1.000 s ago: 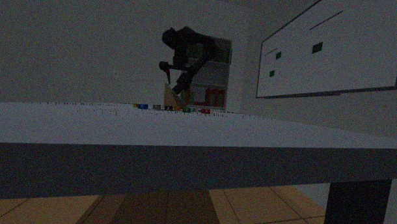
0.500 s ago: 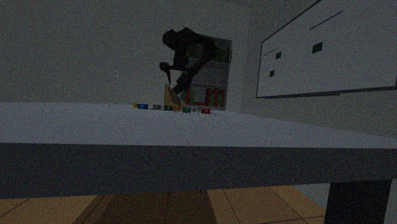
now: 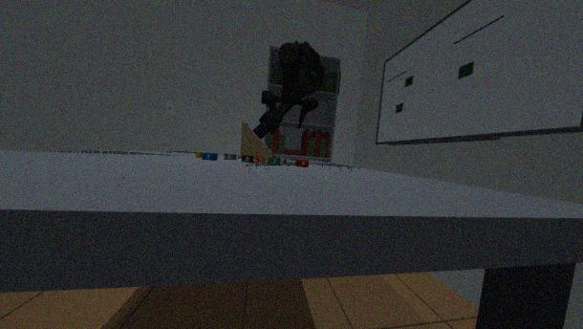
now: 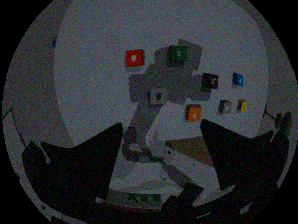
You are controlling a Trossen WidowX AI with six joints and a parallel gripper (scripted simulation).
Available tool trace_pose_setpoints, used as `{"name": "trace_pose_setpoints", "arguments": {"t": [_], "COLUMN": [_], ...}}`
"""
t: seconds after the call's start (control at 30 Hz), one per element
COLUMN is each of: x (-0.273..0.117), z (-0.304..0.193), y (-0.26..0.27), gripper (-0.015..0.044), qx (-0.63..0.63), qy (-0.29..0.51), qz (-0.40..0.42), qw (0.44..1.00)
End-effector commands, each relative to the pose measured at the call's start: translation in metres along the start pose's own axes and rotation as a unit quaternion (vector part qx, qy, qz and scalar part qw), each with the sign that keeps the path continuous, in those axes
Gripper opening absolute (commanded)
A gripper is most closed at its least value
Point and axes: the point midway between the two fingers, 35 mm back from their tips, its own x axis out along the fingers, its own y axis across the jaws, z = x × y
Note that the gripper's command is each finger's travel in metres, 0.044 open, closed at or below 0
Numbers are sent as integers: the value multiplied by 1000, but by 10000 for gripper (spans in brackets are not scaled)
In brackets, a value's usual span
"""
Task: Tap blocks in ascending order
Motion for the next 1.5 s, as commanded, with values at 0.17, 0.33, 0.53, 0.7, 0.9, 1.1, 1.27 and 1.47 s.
{"name": "trace_pose_setpoints", "arguments": {"t": [0.17, 0.33, 0.53, 0.7, 0.9, 1.1, 1.27, 1.47], "x": [1, 1, 0, -2, 0, 0, 0, 0], "z": [0, 0, 7, 55, 78, 78, 78, 78], "y": [4, 4, 6, 28, 40, 40, 40, 40], "gripper": [400, 400, 400, 400, 400, 400, 400, 400], "qx": [7, 7, 7, 5, 5, 5, 5, 5], "qy": [2, 2, 1, 0, 0, 0, 0, 0], "qz": [4, 4, 3, 3, 4, 4, 4, 4], "qw": [1000, 1000, 1000, 1000, 1000, 1000, 1000, 1000]}}
